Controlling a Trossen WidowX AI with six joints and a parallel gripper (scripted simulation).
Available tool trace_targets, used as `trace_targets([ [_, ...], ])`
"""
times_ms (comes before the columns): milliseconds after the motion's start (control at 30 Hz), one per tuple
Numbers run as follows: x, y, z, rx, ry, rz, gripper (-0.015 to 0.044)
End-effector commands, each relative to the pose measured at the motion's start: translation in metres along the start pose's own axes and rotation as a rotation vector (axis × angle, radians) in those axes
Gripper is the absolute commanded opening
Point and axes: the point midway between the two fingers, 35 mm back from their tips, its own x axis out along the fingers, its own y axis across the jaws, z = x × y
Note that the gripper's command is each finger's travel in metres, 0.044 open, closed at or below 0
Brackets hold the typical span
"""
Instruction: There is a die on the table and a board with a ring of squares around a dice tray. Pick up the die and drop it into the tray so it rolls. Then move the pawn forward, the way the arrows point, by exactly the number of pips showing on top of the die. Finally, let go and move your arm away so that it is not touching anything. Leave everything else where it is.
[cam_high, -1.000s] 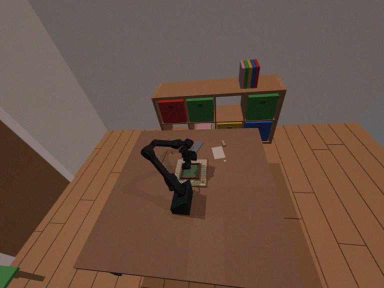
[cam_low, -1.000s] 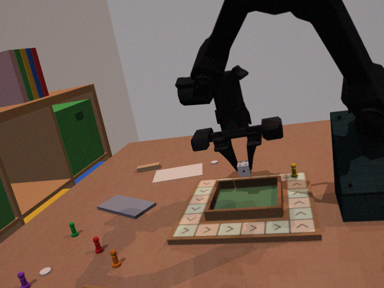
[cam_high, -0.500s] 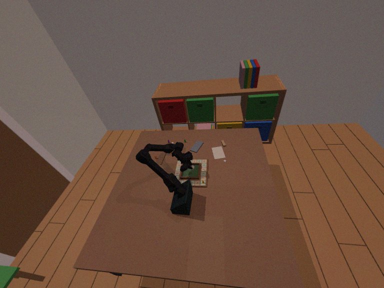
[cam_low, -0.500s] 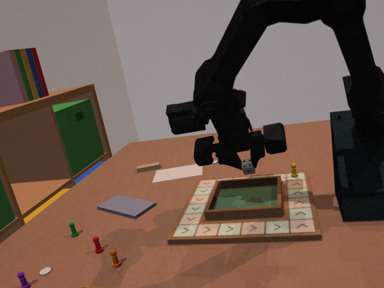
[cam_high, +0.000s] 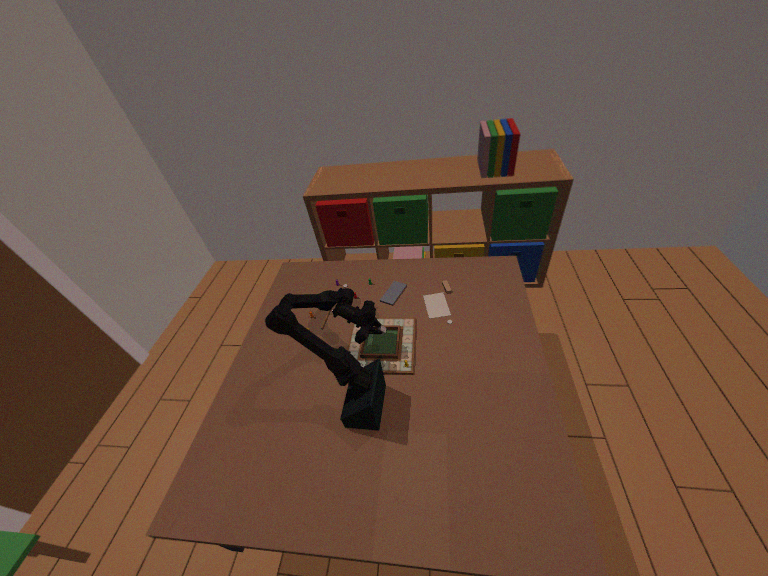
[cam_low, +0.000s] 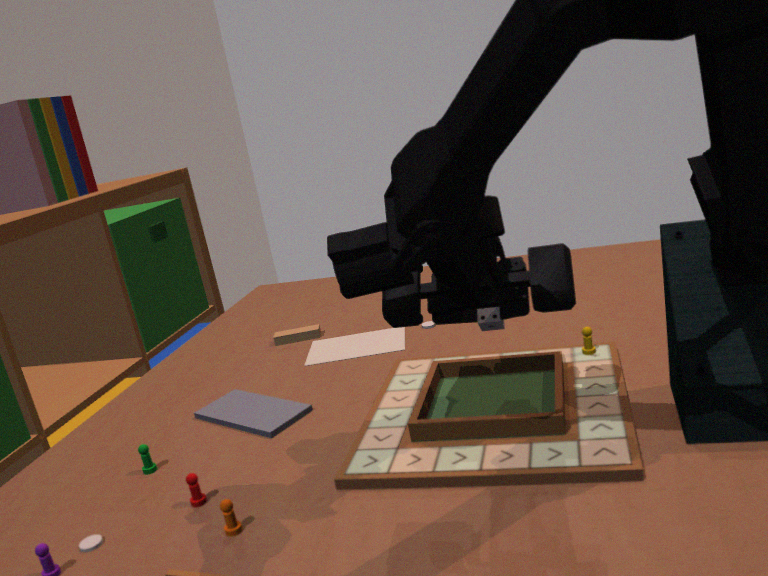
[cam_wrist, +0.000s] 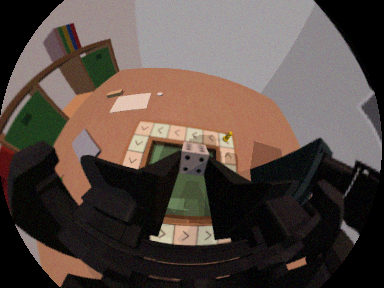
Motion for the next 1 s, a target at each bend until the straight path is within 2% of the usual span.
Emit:
trace_targets([
  [0,-0.0269,0.0093,0.005,0.001,-0.01,0.026,0.0],
  [667,-0.0244,0.0068,0.0039,0.005,-0.004,0.025,0.0],
  [967,-0.0265,0.007,0.0063,0.005,-0.005,0.025,0.0236],
])
